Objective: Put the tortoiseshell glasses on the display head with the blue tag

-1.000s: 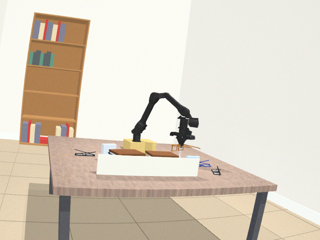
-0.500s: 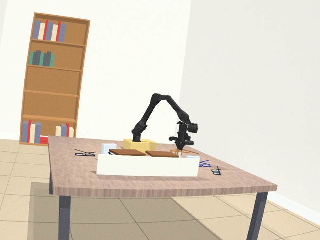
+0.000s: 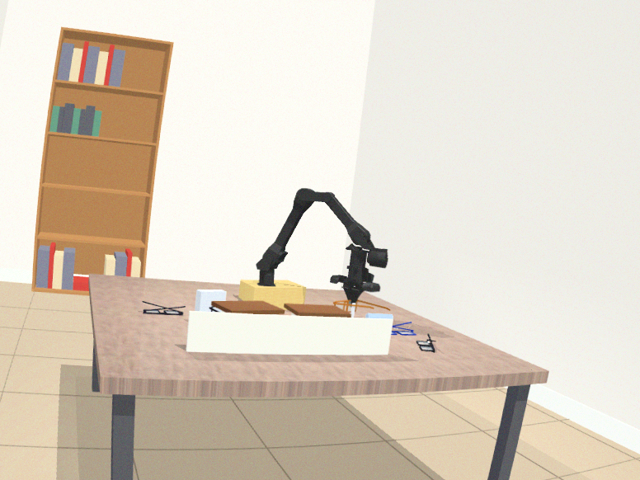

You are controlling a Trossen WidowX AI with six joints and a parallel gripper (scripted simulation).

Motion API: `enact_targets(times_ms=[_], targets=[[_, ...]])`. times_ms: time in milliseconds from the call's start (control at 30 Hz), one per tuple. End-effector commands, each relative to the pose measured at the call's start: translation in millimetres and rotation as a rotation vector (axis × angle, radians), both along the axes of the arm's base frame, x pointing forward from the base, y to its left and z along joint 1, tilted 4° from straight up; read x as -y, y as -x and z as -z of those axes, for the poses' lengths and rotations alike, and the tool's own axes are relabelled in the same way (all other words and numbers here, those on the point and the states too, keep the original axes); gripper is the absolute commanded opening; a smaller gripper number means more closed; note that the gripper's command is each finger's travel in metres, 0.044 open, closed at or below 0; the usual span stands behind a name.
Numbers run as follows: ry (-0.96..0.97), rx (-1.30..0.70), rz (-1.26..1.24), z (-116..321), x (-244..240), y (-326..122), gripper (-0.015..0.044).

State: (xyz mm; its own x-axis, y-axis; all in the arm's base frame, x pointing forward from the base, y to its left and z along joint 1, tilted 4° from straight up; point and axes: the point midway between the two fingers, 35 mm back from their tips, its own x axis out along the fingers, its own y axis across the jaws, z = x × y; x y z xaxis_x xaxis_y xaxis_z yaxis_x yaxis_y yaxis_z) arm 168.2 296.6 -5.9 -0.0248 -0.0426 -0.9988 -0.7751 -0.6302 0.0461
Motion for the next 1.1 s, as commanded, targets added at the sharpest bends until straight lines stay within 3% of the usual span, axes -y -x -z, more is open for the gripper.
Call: enact_targets(times_ms=[0, 1067], targets=[[-0.003, -0.004, 0.002, -0.7, -0.7, 5.7, 0.0], [-0.004, -0.006, 0.002, -1.1, -7.6, 30.9, 0.0]])
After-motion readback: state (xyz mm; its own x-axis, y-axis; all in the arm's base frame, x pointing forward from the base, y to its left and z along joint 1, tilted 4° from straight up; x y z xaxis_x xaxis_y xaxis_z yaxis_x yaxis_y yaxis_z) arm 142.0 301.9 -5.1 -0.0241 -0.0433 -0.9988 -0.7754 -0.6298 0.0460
